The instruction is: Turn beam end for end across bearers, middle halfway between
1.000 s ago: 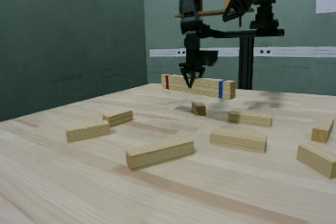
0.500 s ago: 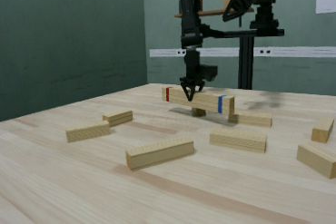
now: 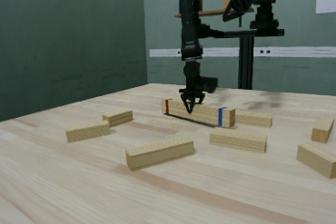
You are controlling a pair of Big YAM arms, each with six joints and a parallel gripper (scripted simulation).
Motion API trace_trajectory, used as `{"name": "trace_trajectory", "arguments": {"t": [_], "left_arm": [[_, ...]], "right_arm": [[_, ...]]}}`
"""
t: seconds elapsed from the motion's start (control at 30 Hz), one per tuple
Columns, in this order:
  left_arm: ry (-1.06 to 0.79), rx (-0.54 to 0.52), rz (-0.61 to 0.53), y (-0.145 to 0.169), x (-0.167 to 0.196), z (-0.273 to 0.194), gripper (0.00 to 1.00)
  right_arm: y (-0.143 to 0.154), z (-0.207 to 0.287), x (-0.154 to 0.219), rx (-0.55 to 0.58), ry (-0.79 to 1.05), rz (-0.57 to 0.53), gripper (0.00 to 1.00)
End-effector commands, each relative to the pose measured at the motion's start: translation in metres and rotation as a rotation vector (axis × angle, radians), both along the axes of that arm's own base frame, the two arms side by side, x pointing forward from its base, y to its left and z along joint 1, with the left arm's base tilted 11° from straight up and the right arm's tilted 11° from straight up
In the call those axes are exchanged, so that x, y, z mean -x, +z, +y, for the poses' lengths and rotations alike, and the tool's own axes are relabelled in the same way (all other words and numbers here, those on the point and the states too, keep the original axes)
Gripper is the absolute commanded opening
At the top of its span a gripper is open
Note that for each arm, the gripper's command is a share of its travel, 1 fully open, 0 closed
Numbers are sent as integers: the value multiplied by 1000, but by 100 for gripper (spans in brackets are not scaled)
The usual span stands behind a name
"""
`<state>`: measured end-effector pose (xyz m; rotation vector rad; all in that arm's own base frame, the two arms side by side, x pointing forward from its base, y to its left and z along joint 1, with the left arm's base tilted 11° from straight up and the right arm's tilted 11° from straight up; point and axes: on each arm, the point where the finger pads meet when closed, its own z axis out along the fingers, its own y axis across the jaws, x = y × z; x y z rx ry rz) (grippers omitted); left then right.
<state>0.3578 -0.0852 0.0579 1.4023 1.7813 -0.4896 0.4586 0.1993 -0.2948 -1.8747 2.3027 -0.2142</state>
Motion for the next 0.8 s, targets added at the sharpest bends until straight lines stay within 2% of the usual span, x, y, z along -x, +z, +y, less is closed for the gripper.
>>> {"name": "trace_trajectory", "arguments": {"t": [0.0,0.13,0.2,0.23,0.33,0.43,0.6,0.7,0.77], "left_arm": [[5,0,-31,10,-11,1,100],[5,0,-31,10,-11,1,100],[5,0,-31,10,-11,1,100],[5,0,-31,10,-11,1,100],[5,0,-31,10,-11,1,100],[5,0,-31,10,-11,1,100],[5,0,-31,10,-11,1,100],[5,0,-31,10,-11,1,100],[5,0,-31,10,-11,1,100]], "right_arm": [[-19,-17,32,20,12,46,33],[-23,-10,23,20,17,46,33],[-14,-5,4,16,7,39,33],[-20,-4,-1,20,7,47,33],[-16,-3,-4,17,7,38,33],[-7,0,-9,5,2,15,62],[21,-12,16,19,5,40,63],[24,-10,19,20,6,44,63],[29,-11,20,24,6,45,86]]}}
